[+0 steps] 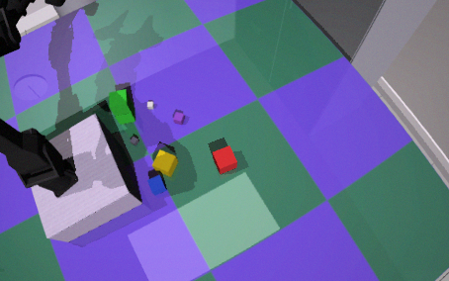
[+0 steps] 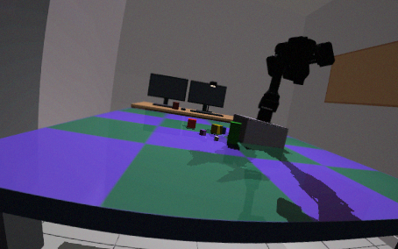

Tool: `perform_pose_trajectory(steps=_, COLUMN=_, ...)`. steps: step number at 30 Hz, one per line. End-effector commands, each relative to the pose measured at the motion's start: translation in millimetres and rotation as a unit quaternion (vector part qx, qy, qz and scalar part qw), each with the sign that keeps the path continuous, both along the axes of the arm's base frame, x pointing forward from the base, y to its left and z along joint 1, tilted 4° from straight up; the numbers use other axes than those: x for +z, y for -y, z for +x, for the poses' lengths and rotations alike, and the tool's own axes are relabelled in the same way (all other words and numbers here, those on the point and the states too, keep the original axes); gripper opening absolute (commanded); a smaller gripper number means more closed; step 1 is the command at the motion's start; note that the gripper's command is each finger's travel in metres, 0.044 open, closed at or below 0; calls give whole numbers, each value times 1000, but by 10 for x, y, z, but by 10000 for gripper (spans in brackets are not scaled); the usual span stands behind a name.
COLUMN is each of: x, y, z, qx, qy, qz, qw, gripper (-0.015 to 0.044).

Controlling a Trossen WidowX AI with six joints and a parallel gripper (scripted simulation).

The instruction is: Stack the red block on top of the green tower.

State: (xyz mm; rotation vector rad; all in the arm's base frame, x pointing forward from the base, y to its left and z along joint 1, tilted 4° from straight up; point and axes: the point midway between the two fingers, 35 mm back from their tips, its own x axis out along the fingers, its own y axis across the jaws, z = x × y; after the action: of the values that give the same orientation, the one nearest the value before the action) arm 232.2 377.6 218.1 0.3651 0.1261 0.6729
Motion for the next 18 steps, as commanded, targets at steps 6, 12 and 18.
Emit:
perform_pose_trajectory(steps=6, x=-236, y=160, z=307, qx=-21, qy=-37, qz=-33, qw=999, gripper=440)
perform_pose_trajectory(steps=12, x=-474, y=450, z=829, qx=-73, qy=-62, qz=-110, qw=989, gripper=440)
perform_pose_trajectory(steps=18, x=-726, y=885, z=1304, qx=-125, qy=-98, qz=-180, qw=971, gripper=440)
